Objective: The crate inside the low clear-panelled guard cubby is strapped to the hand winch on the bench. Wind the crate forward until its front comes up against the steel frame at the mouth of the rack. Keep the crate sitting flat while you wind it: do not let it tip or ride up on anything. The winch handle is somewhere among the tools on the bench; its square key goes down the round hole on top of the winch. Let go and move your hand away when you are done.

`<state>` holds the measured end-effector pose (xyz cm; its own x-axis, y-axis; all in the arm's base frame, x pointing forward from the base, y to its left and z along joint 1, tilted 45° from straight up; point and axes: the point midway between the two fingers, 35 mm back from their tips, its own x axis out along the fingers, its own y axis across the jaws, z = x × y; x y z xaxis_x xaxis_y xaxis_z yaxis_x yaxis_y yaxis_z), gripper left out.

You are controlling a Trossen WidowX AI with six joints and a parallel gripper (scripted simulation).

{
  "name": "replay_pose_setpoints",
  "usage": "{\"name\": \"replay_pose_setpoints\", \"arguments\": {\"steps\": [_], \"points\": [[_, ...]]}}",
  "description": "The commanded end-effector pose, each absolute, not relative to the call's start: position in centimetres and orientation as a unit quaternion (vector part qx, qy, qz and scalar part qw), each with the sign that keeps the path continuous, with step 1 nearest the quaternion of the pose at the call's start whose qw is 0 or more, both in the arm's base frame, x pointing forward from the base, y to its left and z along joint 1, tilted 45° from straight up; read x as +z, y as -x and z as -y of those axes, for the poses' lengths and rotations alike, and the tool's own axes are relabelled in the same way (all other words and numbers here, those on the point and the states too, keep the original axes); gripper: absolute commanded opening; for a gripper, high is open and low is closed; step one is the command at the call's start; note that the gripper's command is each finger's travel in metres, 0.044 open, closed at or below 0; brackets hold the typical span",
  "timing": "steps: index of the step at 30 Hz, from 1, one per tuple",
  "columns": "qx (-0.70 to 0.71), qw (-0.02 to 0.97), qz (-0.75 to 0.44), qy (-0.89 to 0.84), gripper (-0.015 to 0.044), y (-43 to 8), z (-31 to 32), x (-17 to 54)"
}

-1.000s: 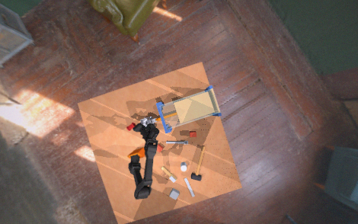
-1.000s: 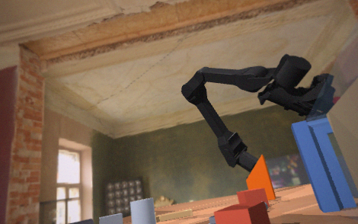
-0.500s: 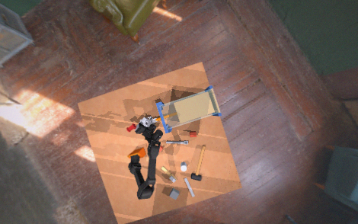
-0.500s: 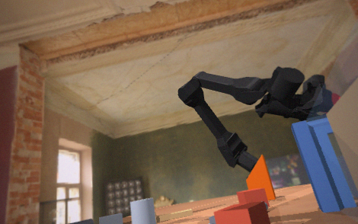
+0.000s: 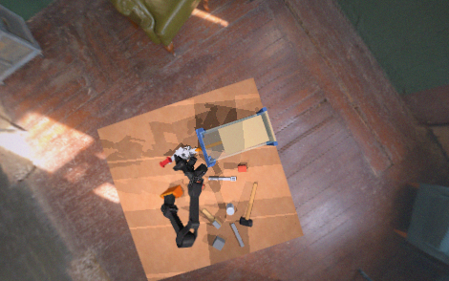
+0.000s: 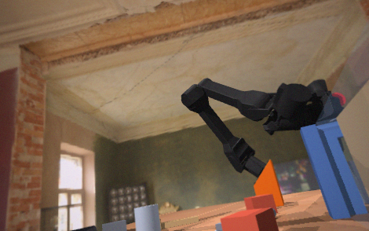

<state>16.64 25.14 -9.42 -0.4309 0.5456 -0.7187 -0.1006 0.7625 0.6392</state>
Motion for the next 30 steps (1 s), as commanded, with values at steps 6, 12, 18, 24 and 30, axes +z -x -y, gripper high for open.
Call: {"name": "replay_pose_setpoints", "arguments": {"steps": [6, 12, 18, 24, 30], "points": [[0.34, 0.494, -0.78, -0.179, 0.0, -16.5, -25.1, -9.5], [0.334, 0.5, -0.78, -0.173, 0.0, -16.6, -25.0, -9.5], [0.333, 0.499, -0.781, -0.173, 0.0, -15.2, -22.9, -8.8], [0.332, 0.499, -0.782, -0.173, 0.0, -13.8, -21.2, -8.3], [0.34, 0.497, -0.779, -0.173, 0.0, -13.7, -21.0, -8.7]]}}
